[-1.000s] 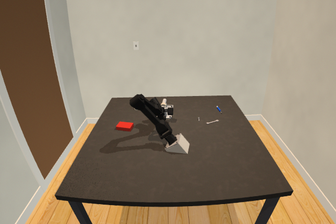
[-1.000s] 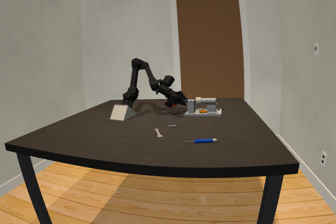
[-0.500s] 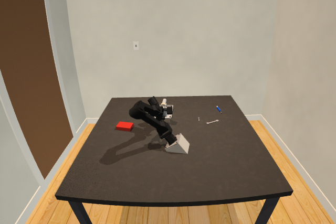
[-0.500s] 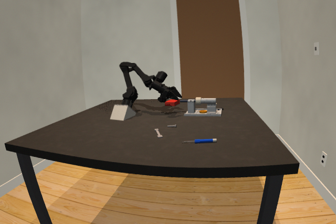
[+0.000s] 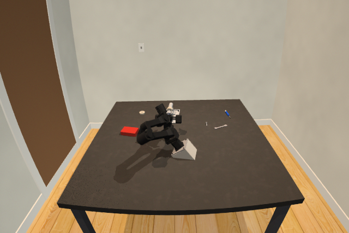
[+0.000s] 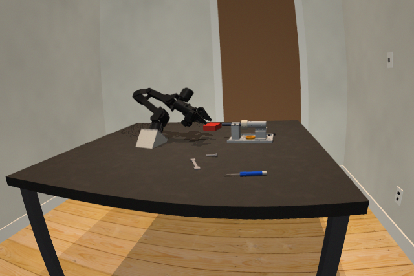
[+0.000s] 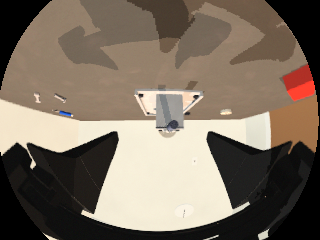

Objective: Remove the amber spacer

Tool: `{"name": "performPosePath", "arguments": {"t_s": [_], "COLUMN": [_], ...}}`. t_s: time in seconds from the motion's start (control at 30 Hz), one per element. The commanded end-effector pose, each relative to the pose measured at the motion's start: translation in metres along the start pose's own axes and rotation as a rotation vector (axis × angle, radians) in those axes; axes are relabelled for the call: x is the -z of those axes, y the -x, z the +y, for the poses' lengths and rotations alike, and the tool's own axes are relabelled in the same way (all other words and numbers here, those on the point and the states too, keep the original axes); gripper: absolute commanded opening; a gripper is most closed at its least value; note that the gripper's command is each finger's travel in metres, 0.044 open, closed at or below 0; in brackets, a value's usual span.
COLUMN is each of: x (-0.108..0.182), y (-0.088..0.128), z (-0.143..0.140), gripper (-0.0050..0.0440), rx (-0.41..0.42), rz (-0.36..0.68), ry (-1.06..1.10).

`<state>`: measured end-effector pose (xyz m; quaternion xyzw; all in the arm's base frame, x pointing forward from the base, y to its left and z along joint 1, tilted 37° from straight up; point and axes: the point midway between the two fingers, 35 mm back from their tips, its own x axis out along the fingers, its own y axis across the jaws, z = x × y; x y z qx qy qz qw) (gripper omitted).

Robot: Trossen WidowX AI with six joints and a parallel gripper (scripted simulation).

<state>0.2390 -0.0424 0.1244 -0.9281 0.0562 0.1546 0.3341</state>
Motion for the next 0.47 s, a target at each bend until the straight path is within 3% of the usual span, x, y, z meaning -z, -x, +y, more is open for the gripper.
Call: {"name": "performPosePath", "arguments": {"t_s": [0.0,0.3,0.43], "x": [-0.007,0.002,-0.002], "y": [0.003,0.045,0.051], "z": [0.004,0.000,0.000], "gripper": [0.0440,0.0440,0.0440], "rx": [0.000,0.006,0.002], "rz": [-0.011,0.010,0.002], "ry": [0.000,0.008,-0.001]}}
